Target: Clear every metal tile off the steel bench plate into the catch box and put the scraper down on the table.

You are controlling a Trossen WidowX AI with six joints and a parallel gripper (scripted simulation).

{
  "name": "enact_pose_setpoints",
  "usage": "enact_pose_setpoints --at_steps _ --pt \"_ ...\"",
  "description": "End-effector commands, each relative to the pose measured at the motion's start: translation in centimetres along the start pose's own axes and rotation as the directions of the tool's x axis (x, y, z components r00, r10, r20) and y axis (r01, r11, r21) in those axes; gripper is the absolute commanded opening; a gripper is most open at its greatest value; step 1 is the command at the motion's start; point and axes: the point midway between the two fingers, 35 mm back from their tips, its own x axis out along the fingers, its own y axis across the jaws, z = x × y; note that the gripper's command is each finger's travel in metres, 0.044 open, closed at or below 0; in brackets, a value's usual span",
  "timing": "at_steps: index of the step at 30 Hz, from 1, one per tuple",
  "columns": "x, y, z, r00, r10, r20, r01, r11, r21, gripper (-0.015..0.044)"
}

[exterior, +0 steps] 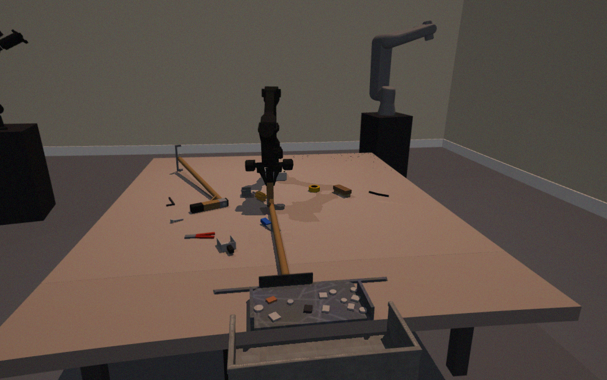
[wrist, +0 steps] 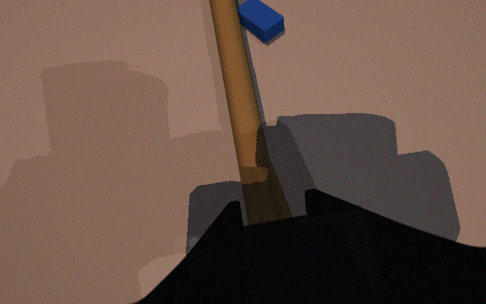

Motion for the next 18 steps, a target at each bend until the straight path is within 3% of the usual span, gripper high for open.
enact_pose_setpoints --at_steps 1,18 --pt "0.3 -0.1 1.2 1.000 -0.010 0.022 0.010 1.000 0.007 0.0000" --pt "1.4 -0.4 2.7 1.000 -0.010 0.023 0.010 1.000 0.007 0.0000"
